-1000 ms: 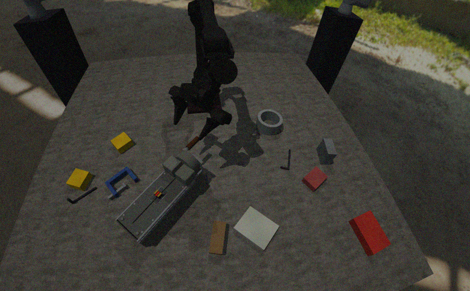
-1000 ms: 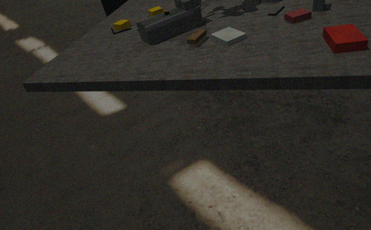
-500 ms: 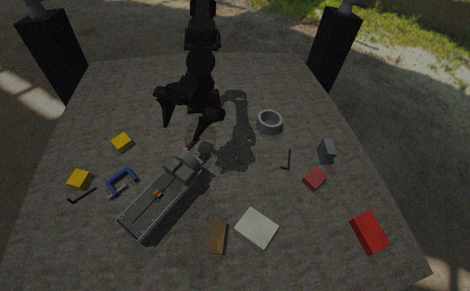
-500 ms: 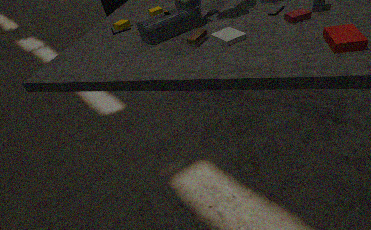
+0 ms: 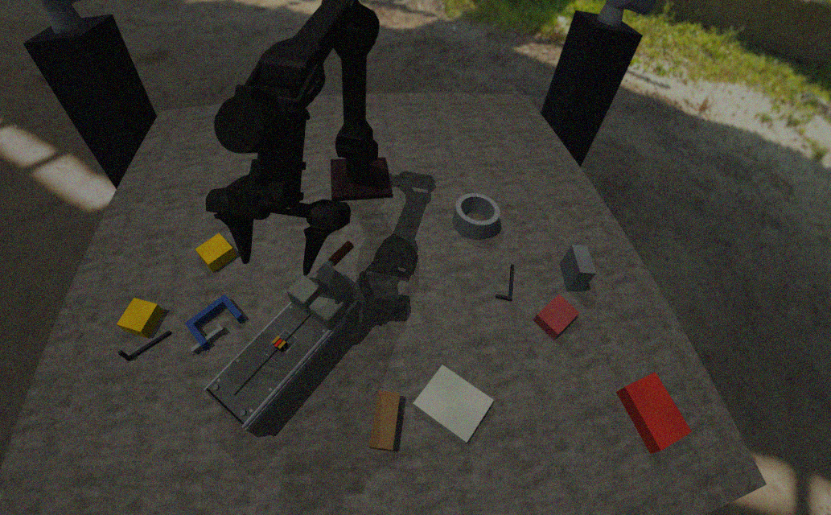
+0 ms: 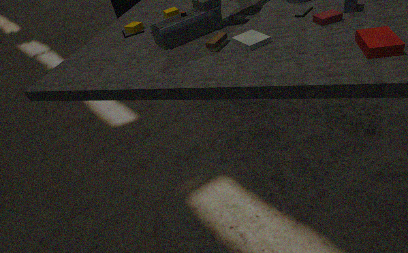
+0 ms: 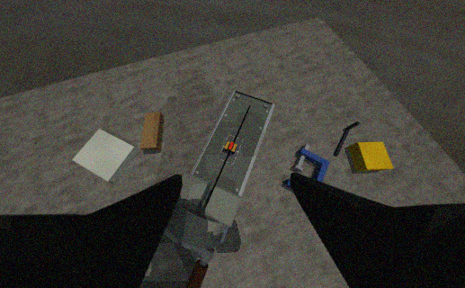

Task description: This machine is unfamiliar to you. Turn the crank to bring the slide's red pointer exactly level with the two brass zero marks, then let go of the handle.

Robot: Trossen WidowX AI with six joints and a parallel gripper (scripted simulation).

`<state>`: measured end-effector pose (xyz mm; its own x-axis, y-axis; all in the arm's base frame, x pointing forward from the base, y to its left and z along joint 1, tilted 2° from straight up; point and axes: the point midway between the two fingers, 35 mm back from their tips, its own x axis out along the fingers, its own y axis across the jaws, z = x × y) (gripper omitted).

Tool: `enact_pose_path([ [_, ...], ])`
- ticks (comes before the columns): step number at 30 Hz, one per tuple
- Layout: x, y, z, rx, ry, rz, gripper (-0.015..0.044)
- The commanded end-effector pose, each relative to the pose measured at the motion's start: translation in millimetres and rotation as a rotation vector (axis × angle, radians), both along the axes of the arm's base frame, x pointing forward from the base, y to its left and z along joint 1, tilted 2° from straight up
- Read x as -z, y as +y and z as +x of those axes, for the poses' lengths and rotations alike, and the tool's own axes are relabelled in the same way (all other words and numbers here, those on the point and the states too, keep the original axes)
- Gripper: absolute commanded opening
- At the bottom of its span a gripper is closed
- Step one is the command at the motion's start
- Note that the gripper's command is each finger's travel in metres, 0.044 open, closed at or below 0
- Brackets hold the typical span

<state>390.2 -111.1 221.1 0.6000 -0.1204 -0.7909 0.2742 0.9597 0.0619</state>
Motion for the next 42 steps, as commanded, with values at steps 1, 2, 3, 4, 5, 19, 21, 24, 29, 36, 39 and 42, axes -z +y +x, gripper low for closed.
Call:
enact_pose_path([
  [1, 0.5, -4.6, 7.3, -0.045, -0.014, 0.003, 0.0440],
  [2, 4.9, -4.7, 7.8, -0.044, -0.014, 0.003, 0.0440],
  [3, 10.4, -4.7, 8.4, -0.044, -0.014, 0.003, 0.0440],
  [4, 16.0, -4.6, 8.9, -0.044, -0.014, 0.003, 0.0440],
  [5, 21.6, -4.6, 9.3, -0.044, -0.014, 0.003, 0.0440],
  [19, 51.8, -3.5, 9.2, -0.044, -0.014, 0.003, 0.0440],
  [21, 51.8, -3.5, 9.2, -0.044, -0.014, 0.003, 0.0440],
  [24, 51.8, -3.5, 9.2, -0.044, -0.014, 0.003, 0.0440],
  [29, 51.8, -3.5, 9.2, -0.044, -0.014, 0.003, 0.0440],
  [36, 27.2, -4.9, 9.6, -0.041, -0.014, 0.002, 0.0440],
  [39, 10.5, -5.4, 8.5, -0.039, -0.015, 0.001, 0.0440],
  [42, -2.0, -5.5, 7.0, -0.037, -0.015, 0.001, 0.0440],
])
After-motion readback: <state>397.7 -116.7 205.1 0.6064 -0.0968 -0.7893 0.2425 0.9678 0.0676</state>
